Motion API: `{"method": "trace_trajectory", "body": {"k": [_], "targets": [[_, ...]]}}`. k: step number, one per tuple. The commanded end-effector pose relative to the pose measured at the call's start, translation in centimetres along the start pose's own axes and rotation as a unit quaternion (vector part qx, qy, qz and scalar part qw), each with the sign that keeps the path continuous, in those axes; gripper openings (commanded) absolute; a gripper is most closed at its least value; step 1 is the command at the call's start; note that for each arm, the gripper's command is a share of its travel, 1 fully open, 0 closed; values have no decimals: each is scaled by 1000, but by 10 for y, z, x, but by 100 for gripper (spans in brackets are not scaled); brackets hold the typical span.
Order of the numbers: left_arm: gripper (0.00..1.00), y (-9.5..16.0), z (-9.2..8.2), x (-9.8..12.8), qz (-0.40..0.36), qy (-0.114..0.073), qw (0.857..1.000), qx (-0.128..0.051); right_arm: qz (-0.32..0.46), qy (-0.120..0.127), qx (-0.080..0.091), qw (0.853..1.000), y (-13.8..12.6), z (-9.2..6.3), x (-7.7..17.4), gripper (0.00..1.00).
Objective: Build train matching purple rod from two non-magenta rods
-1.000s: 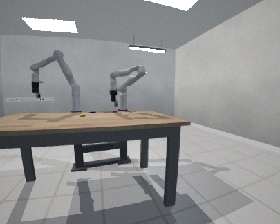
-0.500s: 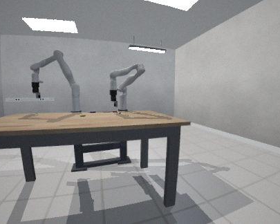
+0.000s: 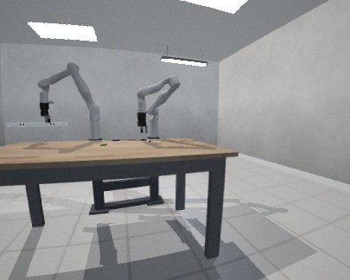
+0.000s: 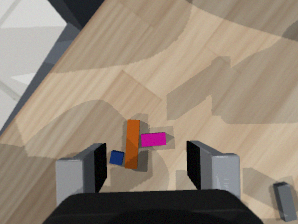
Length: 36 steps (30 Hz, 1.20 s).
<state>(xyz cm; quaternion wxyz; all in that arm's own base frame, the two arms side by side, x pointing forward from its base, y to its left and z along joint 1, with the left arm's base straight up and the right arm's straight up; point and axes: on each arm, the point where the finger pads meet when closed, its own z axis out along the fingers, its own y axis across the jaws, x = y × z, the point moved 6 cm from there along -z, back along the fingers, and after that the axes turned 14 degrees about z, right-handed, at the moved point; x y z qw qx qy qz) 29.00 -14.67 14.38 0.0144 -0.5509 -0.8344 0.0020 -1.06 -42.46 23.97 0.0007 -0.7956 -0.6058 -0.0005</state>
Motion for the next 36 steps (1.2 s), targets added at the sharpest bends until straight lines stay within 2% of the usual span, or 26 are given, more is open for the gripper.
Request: {"method": "trace_trajectory", "body": {"k": [1, 7, 16, 18, 33, 35, 36], "targets": [[100, -4, -1, 0, -40, -1, 999, -6, 0, -1, 0, 1000, 0, -1, 0, 100], [100, -12, -1, 1, -155, -2, 988, -5, 0, -1, 0, 1000, 0, -1, 0, 100], [100, -23, -1, -1, -314, -4, 950, -5, 0, -1, 0, 1000, 0, -1, 0, 100], [100, -23, -1, -1, -314, -4, 950, -5, 0, -1, 0, 1000, 0, -1, 0, 100], [100, -31, -3, -6, -509, -10, 861, -3, 0, -1, 0, 1000, 0, -1, 0, 100], [100, -31, -3, -6, -509, -10, 861, -3, 0, -1, 0, 1000, 0, -1, 0, 100], [100, -32, -3, -6, -518, -10, 855, -3, 0, -1, 0, 1000, 0, -1, 0, 100]]}}
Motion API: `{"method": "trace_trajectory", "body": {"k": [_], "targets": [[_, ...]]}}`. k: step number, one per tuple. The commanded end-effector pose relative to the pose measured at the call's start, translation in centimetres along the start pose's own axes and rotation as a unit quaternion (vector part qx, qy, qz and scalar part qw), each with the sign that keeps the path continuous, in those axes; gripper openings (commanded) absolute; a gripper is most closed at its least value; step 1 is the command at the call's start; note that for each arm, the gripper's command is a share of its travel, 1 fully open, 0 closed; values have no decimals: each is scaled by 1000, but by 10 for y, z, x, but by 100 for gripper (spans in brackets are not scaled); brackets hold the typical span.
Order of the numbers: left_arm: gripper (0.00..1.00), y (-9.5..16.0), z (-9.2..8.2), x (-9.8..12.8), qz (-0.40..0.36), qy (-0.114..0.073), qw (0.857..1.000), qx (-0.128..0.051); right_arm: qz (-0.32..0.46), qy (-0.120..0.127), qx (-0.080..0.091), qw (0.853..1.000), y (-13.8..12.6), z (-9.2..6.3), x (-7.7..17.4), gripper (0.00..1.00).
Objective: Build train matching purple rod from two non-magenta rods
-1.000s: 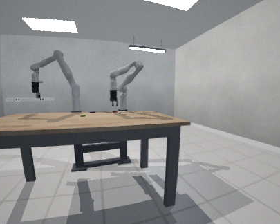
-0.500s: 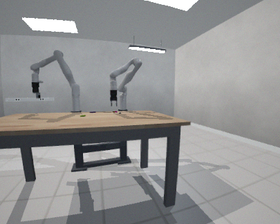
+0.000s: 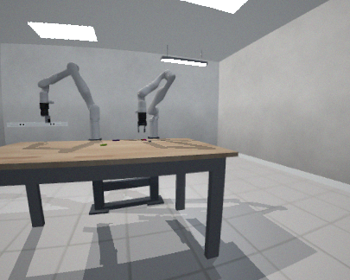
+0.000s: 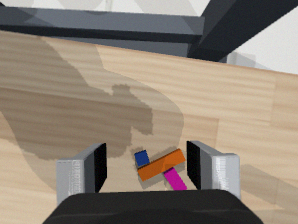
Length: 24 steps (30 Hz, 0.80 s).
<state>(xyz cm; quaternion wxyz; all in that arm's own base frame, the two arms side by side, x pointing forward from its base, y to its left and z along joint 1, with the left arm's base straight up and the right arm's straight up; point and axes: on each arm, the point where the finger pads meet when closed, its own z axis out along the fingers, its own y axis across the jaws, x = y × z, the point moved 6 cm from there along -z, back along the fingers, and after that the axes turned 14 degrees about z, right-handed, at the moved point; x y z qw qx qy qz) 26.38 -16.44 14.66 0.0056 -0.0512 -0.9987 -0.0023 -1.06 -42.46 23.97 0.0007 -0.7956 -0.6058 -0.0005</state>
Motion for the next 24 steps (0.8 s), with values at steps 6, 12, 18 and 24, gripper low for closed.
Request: {"method": "trace_trajectory", "body": {"k": [6, 12, 18, 24], "targets": [[100, -3, -1, 0, -69, -4, 998, 1, 0, -1, 0, 1000, 0, -1, 0, 100], [100, -4, -1, 0, -108, -5, 994, 2, 0, -1, 0, 1000, 0, -1, 0, 100], [100, -5, -1, 0, -126, -5, 992, 2, 0, -1, 0, 1000, 0, -1, 0, 100], [100, -6, -1, 0, -141, -6, 990, 3, 0, -1, 0, 1000, 0, -1, 0, 100]]}}
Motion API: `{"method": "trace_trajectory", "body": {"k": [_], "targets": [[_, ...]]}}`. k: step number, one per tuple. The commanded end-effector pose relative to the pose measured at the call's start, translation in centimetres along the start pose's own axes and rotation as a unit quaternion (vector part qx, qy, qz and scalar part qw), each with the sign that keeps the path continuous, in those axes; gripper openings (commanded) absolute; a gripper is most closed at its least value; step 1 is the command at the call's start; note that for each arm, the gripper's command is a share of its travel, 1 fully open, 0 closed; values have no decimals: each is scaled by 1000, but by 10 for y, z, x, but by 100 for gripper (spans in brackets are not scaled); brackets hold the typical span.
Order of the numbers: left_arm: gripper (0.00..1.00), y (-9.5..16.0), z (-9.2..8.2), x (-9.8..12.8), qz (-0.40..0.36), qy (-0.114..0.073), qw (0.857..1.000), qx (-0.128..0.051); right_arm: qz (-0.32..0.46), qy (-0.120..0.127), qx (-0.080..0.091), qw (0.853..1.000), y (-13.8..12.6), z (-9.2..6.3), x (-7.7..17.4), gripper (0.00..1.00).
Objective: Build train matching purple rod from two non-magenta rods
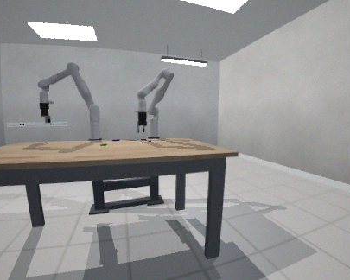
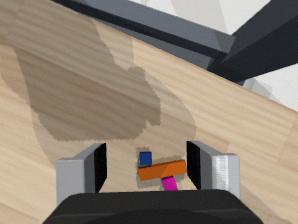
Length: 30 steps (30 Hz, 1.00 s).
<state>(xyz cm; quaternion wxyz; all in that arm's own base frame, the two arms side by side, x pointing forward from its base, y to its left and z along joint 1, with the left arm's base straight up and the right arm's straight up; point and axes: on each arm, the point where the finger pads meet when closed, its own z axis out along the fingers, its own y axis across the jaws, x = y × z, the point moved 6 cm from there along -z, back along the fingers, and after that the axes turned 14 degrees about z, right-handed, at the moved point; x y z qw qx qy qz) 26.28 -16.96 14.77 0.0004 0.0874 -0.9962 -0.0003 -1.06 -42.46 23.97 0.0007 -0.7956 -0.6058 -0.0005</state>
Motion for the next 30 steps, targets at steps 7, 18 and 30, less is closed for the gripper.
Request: {"method": "trace_trajectory", "body": {"k": [7, 18, 30], "targets": [[100, -1, 0, 0, -8, -1, 1000, 0, 0, -1, 0, 1000, 0, -1, 0, 100], [54, -1, 0, 0, -8, -1, 1000, 0, 0, -1, 0, 1000, 0, -1, 0, 100], [54, -1, 0, 0, -8, -1, 1000, 0, 0, -1, 0, 1000, 0, -1, 0, 100]]}}
